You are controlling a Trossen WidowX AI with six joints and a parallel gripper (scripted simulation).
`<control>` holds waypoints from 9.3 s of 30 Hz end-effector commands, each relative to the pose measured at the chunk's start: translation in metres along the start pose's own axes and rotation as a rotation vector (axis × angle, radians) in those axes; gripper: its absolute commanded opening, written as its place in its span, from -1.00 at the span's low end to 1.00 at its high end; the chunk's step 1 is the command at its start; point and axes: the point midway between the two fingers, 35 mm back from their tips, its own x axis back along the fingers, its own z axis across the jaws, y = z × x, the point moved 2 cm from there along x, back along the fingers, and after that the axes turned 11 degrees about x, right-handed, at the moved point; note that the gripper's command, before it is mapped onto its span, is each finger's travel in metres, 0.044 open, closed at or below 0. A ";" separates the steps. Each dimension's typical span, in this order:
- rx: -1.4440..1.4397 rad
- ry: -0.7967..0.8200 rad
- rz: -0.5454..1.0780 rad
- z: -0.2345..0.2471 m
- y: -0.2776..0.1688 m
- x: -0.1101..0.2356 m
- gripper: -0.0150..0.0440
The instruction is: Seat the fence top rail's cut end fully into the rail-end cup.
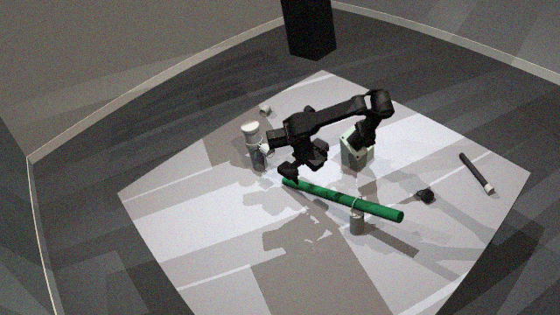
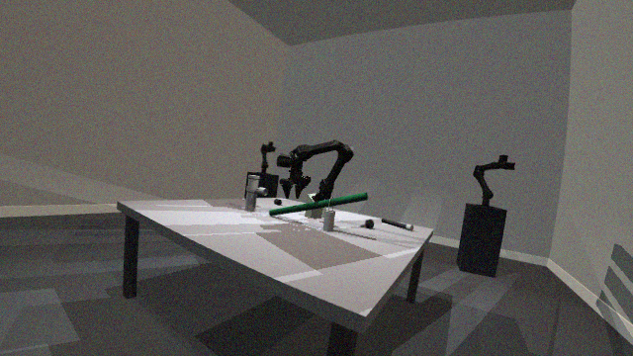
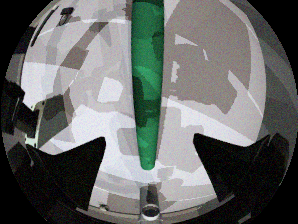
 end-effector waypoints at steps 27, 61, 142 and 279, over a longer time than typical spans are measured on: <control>-0.006 0.003 -0.007 0.000 -0.001 -0.051 1.00; -0.005 0.003 -0.010 0.001 0.001 -0.084 0.00; 0.007 0.069 0.242 0.008 -0.047 -0.016 -0.49; 0.005 0.085 0.235 0.013 -0.075 -0.010 -0.49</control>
